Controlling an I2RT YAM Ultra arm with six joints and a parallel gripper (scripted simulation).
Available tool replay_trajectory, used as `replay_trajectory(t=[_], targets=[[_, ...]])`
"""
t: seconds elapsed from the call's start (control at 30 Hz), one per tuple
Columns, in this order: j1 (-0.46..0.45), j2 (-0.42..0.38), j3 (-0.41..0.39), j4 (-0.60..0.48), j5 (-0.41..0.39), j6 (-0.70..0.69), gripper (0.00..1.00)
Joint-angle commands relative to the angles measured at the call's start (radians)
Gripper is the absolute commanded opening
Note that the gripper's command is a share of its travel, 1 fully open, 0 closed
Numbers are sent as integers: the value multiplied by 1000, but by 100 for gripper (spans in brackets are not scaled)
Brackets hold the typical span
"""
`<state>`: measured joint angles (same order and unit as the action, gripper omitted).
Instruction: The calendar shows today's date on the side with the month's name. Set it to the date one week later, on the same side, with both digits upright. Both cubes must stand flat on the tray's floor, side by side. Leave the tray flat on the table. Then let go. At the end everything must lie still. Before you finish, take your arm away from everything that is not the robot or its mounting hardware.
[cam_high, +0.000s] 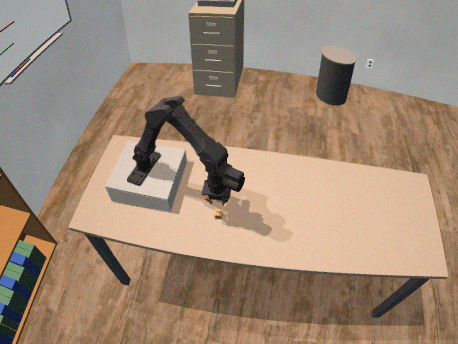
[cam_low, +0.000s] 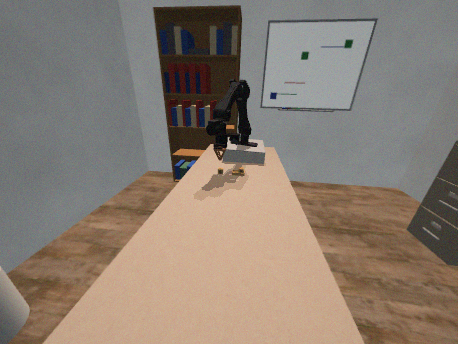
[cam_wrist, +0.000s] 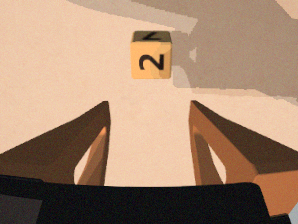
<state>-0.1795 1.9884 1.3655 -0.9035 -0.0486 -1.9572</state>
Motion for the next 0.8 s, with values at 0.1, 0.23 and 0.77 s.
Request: replay_trajectory(t=[0.1, 0.23, 0.77], targets=[[-1, -8, 6, -1, -7, -1, 45], [0, -8, 6, -1, -7, -1, 45], [1, 4, -8, 24, -7, 0, 45]])
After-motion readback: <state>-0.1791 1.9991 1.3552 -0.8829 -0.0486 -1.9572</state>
